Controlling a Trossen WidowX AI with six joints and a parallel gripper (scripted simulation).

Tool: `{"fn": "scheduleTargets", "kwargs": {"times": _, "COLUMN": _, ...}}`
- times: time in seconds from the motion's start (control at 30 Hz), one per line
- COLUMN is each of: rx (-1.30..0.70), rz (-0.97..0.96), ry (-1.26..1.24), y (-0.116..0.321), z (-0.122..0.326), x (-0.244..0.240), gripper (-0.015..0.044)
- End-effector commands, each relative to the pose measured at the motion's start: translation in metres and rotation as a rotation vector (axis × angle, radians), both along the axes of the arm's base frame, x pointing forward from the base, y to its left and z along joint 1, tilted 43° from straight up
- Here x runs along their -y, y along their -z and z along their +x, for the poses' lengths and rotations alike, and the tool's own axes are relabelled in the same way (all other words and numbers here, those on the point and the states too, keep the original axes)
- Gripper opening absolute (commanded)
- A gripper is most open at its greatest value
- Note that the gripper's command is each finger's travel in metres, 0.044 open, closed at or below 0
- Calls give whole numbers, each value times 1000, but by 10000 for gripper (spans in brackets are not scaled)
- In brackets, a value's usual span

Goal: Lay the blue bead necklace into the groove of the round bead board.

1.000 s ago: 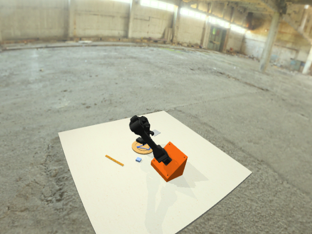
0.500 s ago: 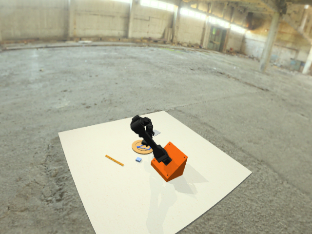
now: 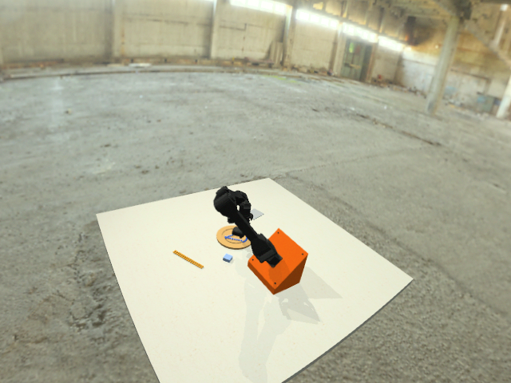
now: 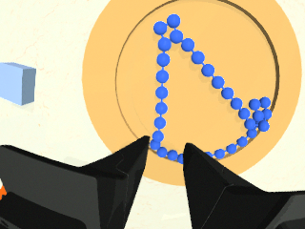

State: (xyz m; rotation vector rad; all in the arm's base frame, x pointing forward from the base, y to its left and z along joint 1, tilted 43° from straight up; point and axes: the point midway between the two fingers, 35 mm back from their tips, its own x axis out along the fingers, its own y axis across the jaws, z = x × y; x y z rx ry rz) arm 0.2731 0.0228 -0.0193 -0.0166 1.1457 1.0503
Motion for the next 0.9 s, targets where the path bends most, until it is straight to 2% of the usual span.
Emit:
{"fn": "scheduleTargets", "kwargs": {"times": 0.0, "rx": -18, "rz": 9, "ry": -2, "y": 7, "z": -4, "x": -7, "gripper": 120}}
{"fn": "scheduleTargets", "kwargs": {"times": 0.53, "rx": -24, "rz": 13, "ry": -4, "y": 16, "z": -6, "x": -17, "gripper": 120}}
{"fn": "scheduleTargets", "kwargs": {"times": 0.7, "rx": -15, "rz": 8, "ry": -5, "y": 15, "z": -4, "x": -15, "gripper": 0}}
{"fn": "scheduleTargets", "kwargs": {"times": 0.87, "rx": -15, "rz": 8, "ry": -5, "y": 15, "z": -4, "x": -15, "gripper": 0}}
